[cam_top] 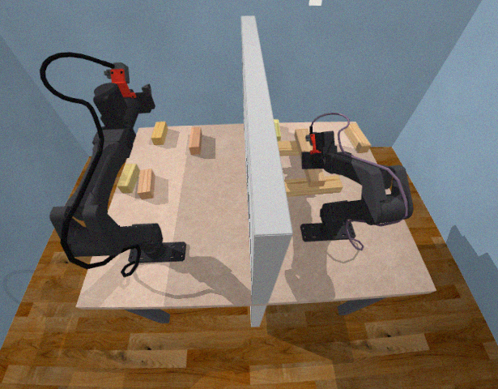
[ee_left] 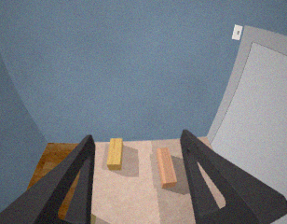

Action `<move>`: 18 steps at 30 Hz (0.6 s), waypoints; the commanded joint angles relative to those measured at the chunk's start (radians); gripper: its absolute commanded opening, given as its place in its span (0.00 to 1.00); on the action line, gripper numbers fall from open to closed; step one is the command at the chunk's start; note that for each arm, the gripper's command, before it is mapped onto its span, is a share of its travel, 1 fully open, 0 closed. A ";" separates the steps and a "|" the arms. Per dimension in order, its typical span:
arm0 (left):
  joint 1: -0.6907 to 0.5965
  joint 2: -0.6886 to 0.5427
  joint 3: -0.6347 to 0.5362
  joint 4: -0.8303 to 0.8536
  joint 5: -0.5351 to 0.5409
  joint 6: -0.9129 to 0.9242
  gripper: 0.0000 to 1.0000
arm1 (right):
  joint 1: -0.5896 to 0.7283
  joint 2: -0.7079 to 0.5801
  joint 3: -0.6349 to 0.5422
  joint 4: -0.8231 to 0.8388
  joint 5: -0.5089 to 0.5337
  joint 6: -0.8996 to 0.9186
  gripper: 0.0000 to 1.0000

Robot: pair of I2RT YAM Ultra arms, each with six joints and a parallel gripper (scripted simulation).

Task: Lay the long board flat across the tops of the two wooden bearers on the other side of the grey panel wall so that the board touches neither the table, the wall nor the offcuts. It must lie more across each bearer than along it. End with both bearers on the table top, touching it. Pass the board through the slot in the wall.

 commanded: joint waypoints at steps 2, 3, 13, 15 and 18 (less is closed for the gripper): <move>-0.004 -0.031 0.030 0.011 -0.012 -0.006 0.75 | 0.004 0.005 -0.001 0.125 -0.001 0.010 0.00; -0.004 -0.031 0.030 0.011 -0.012 -0.006 0.75 | 0.004 0.005 -0.006 0.132 -0.004 0.010 0.00; -0.004 -0.031 0.030 0.011 -0.012 -0.006 0.75 | 0.002 0.029 -0.028 0.177 0.003 0.008 0.00; -0.004 -0.031 0.030 0.011 -0.012 -0.006 0.75 | 0.002 0.047 -0.064 0.216 -0.009 0.012 0.00; -0.004 -0.031 0.030 0.011 -0.012 -0.006 0.75 | 0.001 0.045 -0.045 0.220 0.001 0.010 0.00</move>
